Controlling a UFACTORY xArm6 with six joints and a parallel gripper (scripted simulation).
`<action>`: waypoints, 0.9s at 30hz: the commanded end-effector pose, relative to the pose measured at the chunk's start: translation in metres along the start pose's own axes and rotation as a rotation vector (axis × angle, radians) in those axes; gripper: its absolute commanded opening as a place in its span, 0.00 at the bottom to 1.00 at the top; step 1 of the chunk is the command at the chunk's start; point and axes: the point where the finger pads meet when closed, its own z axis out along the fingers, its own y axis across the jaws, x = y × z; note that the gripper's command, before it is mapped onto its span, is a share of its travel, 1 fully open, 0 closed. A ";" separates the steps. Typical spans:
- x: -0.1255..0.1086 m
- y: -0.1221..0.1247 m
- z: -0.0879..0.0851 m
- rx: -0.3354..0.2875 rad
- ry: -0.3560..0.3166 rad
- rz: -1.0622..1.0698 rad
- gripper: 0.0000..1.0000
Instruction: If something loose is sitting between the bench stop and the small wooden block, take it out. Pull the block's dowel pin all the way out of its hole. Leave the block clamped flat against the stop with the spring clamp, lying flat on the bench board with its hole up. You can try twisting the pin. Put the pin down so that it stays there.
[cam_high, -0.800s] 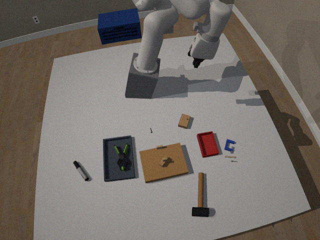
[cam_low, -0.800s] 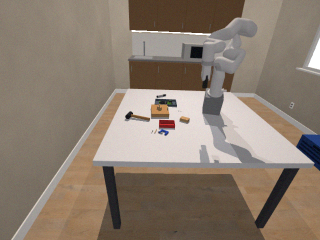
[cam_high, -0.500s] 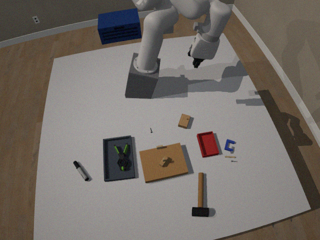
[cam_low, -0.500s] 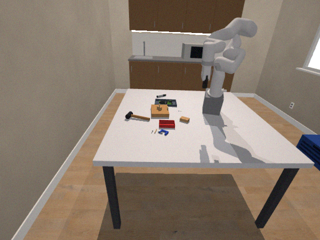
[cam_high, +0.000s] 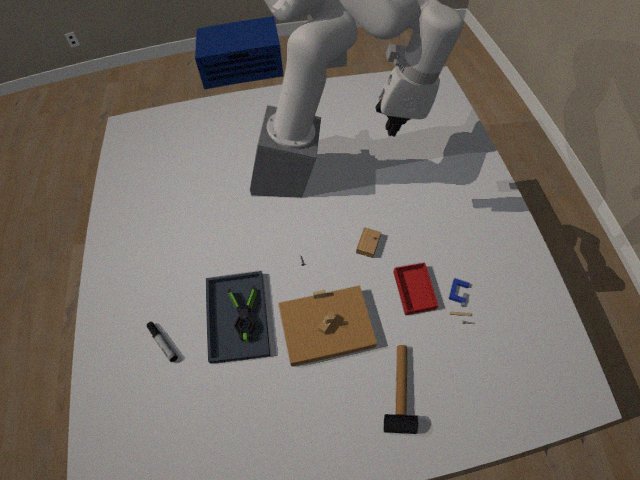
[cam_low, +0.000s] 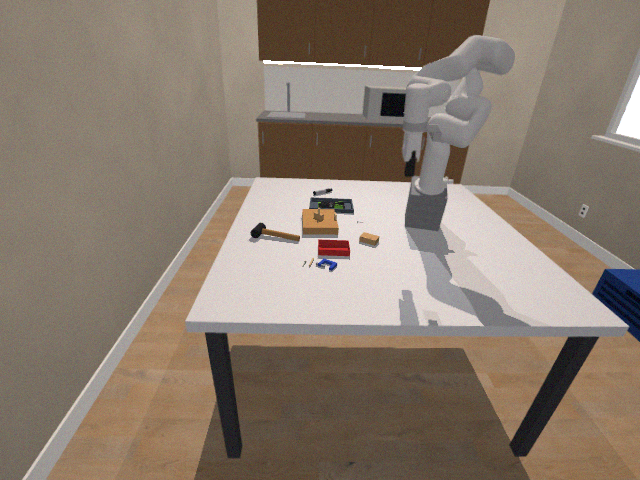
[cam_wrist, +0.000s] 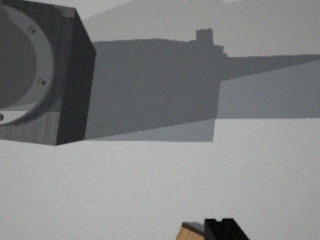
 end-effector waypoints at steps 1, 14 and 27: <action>-0.004 0.003 -0.002 -0.007 0.002 -0.006 0.00; -0.043 0.020 -0.001 -0.054 0.032 -0.056 0.00; -0.094 0.030 0.007 -0.107 0.044 -0.097 0.00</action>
